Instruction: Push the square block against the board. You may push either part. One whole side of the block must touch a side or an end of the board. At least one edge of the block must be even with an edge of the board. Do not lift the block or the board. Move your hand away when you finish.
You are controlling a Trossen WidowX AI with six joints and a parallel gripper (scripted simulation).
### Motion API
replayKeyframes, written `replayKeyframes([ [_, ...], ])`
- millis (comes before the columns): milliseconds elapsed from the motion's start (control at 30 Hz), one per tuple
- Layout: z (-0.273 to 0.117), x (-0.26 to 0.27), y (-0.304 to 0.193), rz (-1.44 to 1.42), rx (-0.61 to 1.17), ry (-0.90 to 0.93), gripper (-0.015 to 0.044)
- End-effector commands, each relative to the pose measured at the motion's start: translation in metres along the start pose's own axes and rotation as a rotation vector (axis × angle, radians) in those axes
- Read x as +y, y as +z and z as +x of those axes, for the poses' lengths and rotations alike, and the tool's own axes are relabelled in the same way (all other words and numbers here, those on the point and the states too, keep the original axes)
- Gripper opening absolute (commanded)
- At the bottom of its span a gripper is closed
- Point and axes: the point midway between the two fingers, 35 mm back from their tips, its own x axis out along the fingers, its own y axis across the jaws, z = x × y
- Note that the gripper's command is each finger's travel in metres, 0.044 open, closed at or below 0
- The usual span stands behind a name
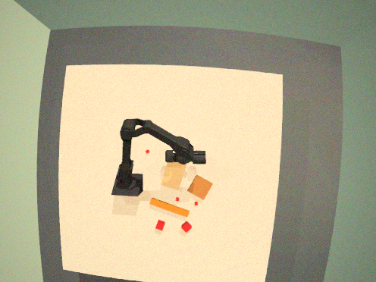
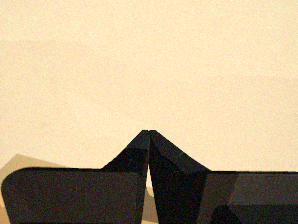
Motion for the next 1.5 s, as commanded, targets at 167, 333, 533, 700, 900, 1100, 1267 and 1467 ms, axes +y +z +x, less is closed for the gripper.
replayKeyframes([
  [167, -0.002, -0.002, 0.015, 0.001, -0.001, -0.005, 0.0000],
  [333, -0.002, -0.002, 0.022, 0.001, -0.003, -0.005, 0.0000],
  [533, -0.057, 0.000, 0.017, 0.001, -0.002, -0.004, 0.0000],
  [700, -0.057, 0.002, 0.016, 0.024, -0.001, -0.004, 0.0000],
  [900, -0.059, 0.013, 0.010, 0.224, 0.002, -0.004, 0.0000],
  [1100, -0.061, 0.026, 0.003, 0.431, 0.004, -0.005, 0.0000],
  [1267, -0.061, 0.036, -0.001, 0.603, 0.004, -0.005, 0.0000],
  [1467, -0.061, 0.049, -0.007, 0.806, 0.003, -0.006, 0.0000],
])
